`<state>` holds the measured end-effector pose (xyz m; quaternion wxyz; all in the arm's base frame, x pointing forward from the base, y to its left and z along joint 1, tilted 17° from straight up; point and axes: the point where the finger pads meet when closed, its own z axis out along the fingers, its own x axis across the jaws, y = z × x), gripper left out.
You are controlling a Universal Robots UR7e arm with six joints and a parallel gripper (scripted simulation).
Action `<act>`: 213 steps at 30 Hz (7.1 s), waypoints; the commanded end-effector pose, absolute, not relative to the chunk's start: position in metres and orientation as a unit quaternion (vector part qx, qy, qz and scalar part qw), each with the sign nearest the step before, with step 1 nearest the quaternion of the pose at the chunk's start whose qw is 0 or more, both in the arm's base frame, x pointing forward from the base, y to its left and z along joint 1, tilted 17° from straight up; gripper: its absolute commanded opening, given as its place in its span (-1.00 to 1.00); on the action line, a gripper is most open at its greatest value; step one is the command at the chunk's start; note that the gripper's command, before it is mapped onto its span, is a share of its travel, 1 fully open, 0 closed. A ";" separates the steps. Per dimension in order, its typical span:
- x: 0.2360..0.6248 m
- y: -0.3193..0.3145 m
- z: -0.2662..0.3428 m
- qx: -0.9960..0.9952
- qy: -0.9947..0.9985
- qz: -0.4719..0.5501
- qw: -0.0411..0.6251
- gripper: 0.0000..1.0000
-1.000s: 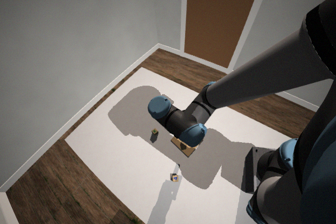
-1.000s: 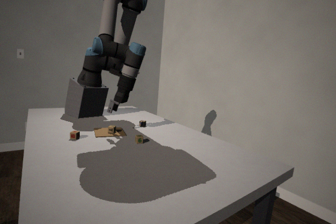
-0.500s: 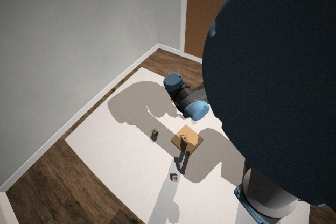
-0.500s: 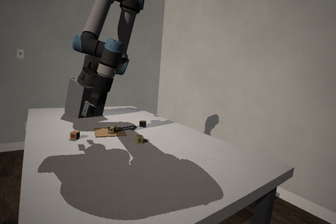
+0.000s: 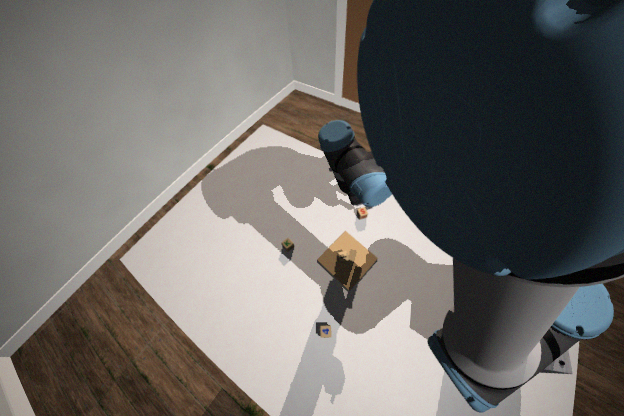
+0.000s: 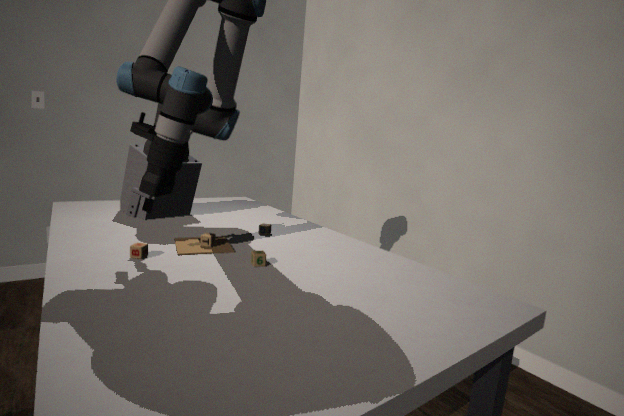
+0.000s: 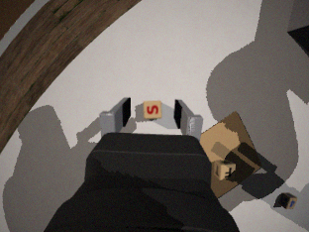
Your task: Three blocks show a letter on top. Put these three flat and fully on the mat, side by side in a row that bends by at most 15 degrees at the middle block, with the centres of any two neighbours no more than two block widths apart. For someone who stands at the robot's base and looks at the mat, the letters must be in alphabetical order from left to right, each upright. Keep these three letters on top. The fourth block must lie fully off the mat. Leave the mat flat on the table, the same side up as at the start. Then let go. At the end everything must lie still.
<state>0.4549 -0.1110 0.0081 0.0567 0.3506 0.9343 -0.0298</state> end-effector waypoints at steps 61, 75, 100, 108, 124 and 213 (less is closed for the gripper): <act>0.404 0.054 0.055 0.315 0.938 0.097 0.108 1.00; 0.404 0.054 0.055 0.315 0.938 0.098 0.108 1.00; 0.408 0.050 0.042 0.140 0.979 0.077 0.124 1.00; 0.411 0.049 0.036 0.039 0.989 0.063 0.131 1.00; 0.415 0.051 0.024 -0.158 0.977 0.036 0.141 1.00; 0.418 0.062 0.003 -0.440 0.886 -0.007 0.145 1.00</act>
